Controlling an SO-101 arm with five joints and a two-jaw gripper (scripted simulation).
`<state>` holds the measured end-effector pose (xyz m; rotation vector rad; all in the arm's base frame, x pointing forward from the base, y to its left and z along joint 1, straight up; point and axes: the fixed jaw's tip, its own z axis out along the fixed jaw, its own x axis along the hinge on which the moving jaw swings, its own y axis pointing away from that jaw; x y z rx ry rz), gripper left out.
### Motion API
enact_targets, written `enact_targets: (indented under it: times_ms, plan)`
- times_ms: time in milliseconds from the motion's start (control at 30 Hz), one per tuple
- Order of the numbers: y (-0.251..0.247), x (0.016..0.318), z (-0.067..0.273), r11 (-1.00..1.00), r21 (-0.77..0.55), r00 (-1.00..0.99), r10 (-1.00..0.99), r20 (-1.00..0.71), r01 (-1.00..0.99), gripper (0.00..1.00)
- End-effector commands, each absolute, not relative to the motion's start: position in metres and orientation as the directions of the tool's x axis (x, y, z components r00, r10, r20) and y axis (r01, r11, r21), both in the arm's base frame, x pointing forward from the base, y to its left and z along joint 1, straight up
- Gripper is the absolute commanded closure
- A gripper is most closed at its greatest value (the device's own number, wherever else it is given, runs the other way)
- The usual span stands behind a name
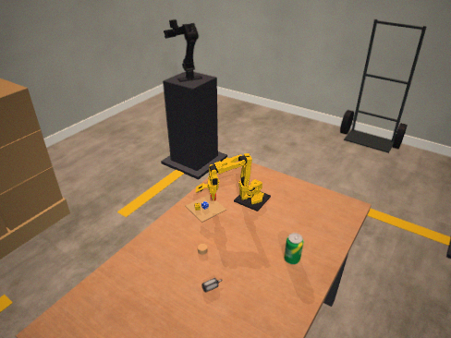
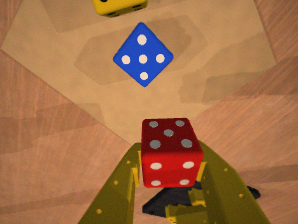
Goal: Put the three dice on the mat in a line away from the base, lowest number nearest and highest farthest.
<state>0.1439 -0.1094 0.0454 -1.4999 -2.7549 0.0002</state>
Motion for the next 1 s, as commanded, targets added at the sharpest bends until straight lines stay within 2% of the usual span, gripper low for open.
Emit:
enact_targets:
  times_ms: [0,967]
  plan:
    - [-0.1104,0.1432,0.0461,0.535,0.003,-0.535,0.845,-0.009,0.845,1.00]
    - [-0.1104,0.1432,0.0375,0.535,0.003,-0.535,0.845,-0.009,0.845,1.00]
